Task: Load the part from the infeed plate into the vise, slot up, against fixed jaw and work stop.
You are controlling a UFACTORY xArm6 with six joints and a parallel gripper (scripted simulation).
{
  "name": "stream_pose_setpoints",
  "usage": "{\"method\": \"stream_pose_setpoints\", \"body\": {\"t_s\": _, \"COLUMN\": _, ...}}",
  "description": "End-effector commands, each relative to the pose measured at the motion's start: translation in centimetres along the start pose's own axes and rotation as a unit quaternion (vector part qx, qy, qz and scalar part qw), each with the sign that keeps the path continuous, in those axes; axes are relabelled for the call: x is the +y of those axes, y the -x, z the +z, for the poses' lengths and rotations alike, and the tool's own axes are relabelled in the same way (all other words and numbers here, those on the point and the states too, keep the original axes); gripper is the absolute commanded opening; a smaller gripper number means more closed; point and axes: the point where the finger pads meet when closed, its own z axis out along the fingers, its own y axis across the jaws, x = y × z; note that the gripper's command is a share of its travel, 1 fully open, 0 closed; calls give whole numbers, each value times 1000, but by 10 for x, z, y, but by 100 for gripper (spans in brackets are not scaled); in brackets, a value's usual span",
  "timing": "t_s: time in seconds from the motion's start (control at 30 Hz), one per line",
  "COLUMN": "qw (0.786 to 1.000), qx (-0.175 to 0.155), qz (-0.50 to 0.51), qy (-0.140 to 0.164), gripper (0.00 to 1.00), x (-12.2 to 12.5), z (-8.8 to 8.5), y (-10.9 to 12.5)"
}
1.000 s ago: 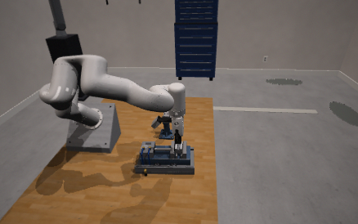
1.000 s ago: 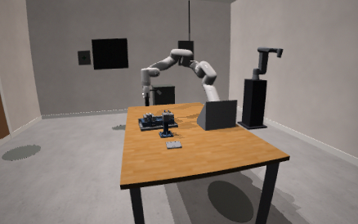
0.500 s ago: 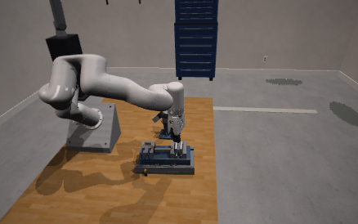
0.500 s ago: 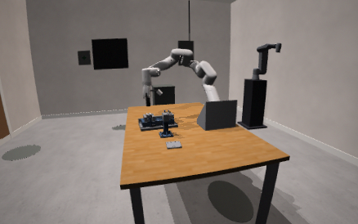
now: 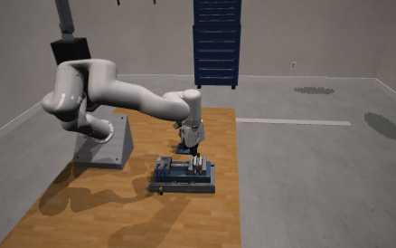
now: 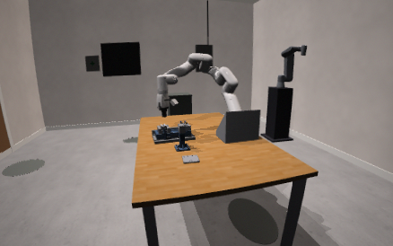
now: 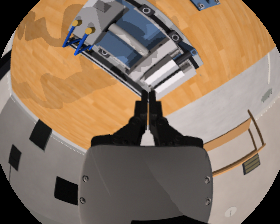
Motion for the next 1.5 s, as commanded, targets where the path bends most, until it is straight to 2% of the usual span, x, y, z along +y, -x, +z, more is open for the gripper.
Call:
{"method": "stream_pose_setpoints", "body": {"t_s": 0.0, "qw": 997, "qx": -6, "qz": 78, "qy": 1, "gripper": 0, "x": 1, "z": -1, "y": -5}}
{"method": "stream_pose_setpoints", "body": {"t_s": 0.27, "qw": 979, "qx": -6, "qz": 201, "qy": 2, "gripper": 0, "x": 2, "z": -1, "y": -14}}
{"method": "stream_pose_setpoints", "body": {"t_s": 0.33, "qw": 979, "qx": -6, "qz": 201, "qy": 2, "gripper": 0, "x": 2, "z": -1, "y": -14}}
{"method": "stream_pose_setpoints", "body": {"t_s": 0.43, "qw": 964, "qx": -6, "qz": 265, "qy": 2, "gripper": 0, "x": 3, "z": -1, "y": -19}}
{"method": "stream_pose_setpoints", "body": {"t_s": 0.77, "qw": 926, "qx": -6, "qz": 377, "qy": 3, "gripper": 0, "x": 4, "z": -1, "y": -28}}
{"method": "stream_pose_setpoints", "body": {"t_s": 1.47, "qw": 923, "qx": -6, "qz": 384, "qy": 3, "gripper": 0, "x": 4, "z": -1, "y": -28}}
